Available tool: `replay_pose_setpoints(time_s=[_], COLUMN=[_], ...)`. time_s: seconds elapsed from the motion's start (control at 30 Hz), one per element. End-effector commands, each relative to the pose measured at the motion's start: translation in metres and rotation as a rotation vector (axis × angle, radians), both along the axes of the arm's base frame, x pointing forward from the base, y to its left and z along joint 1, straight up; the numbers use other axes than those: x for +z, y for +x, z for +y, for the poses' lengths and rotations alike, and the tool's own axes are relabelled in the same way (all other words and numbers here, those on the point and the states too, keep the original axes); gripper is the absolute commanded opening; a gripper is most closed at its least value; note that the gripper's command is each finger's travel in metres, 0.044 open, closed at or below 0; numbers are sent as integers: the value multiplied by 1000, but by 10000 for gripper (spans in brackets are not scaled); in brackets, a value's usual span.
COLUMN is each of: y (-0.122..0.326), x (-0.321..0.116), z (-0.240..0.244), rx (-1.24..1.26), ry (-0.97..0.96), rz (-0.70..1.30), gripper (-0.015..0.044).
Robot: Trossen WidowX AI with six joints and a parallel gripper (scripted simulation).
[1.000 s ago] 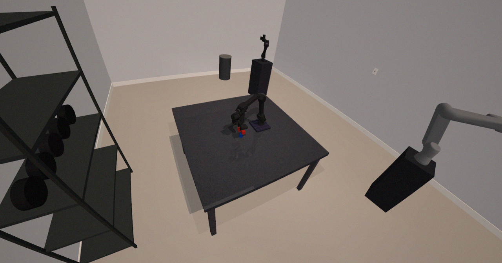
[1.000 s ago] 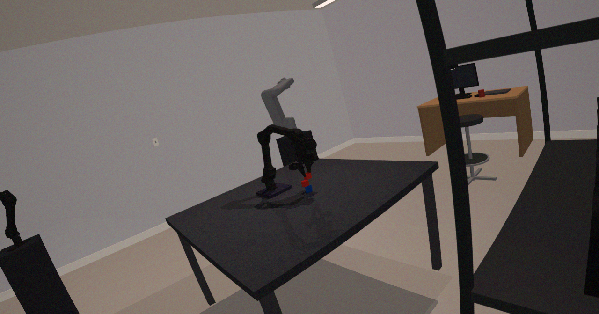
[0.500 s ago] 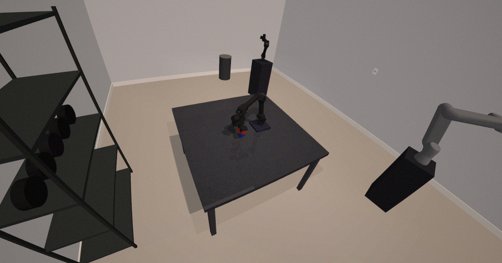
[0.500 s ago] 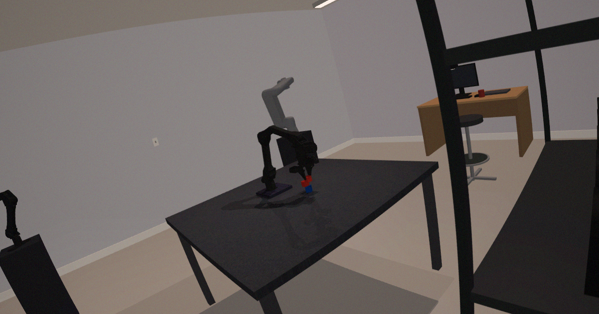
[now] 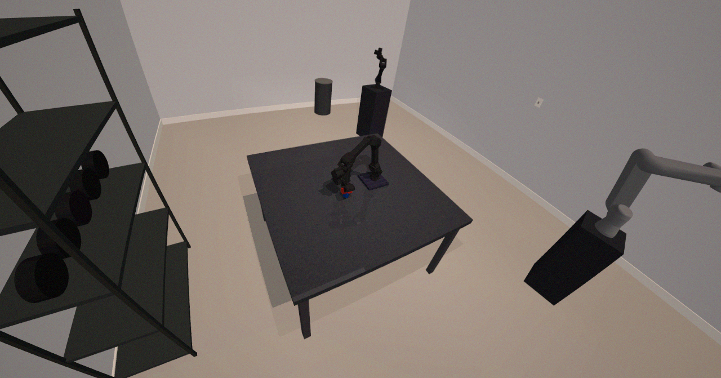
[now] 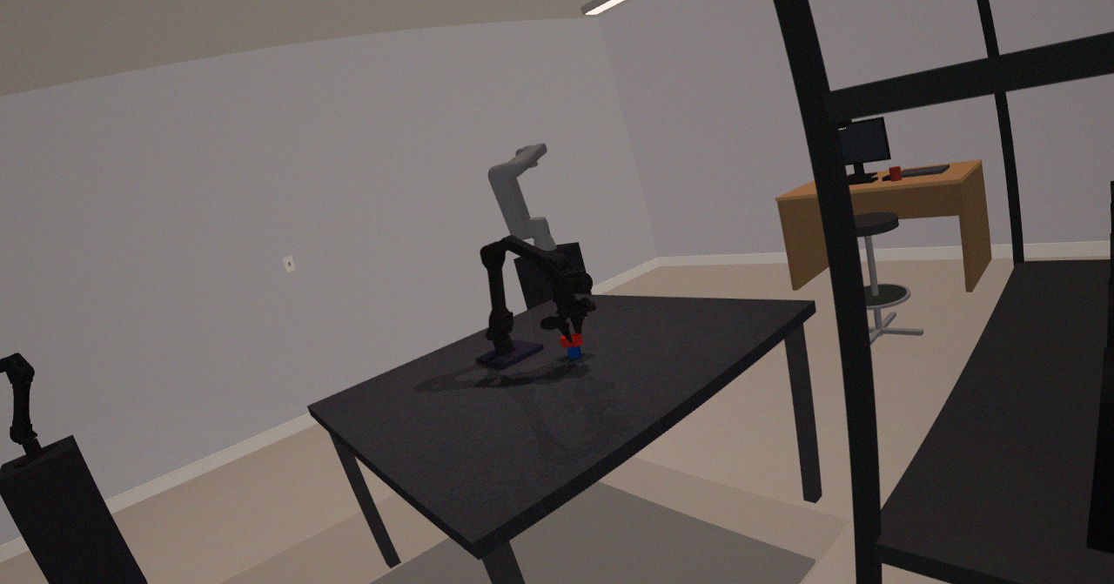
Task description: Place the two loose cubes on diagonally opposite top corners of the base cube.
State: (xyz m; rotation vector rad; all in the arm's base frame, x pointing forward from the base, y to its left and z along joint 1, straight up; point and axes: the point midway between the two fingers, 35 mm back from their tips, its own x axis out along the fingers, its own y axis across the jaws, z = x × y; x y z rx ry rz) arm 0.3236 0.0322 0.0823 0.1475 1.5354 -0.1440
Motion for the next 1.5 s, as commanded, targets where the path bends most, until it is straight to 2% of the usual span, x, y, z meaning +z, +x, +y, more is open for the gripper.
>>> replay_pose_setpoints(time_s=[0.0, 0.73, 0.87, 1.47], y=[0, 0, 0, -1], x=[-4, -6, -6, 18], z=[0, 0, 0, 0], rx=[9, 13, 13, 7], ry=[-1, -1, -1, 0], rz=[1, 1, 1, 2], gripper=[105, 105, 205, 205])
